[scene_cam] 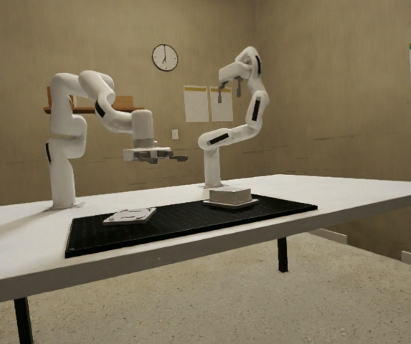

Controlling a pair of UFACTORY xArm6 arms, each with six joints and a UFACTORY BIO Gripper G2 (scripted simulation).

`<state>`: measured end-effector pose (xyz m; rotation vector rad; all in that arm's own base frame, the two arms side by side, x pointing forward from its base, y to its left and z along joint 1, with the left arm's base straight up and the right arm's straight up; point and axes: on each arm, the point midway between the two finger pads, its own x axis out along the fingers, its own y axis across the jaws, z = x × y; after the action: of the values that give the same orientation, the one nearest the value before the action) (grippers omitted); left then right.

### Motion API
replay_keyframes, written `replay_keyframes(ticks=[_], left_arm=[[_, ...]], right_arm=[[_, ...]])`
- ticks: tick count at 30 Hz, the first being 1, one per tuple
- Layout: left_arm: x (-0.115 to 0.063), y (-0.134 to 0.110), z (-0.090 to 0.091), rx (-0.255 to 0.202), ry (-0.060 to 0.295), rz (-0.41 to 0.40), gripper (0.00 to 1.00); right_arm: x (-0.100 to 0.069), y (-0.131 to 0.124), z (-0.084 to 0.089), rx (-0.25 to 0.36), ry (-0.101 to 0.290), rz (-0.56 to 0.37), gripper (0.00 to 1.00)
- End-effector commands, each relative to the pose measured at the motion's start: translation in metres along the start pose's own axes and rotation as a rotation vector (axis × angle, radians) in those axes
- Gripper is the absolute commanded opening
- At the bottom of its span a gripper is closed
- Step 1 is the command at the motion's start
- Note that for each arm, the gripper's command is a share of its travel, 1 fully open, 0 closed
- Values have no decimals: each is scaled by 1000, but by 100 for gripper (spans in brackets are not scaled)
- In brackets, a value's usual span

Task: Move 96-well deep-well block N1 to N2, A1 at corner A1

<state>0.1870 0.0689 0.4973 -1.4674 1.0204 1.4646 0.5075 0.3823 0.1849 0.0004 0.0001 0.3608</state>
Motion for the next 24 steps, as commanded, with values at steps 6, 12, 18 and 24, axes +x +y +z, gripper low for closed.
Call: replay_keyframes(ticks=[6, 12, 18, 24], left_arm=[[0, 0, 0, 0, 0, -1, 100], [0, 0, 0, 0, 0, -1, 100], [0, 0, 0, 0, 0, -1, 100], [0, 0, 0, 0, 0, -1, 100]], right_arm=[[10, 28, -6, 1, -4, -1, 37], [19, 55, -15, 2, -4, -1, 37], [27, 83, -23, 2, -4, -1, 37], [33, 101, -29, 2, -4, -1, 37]])
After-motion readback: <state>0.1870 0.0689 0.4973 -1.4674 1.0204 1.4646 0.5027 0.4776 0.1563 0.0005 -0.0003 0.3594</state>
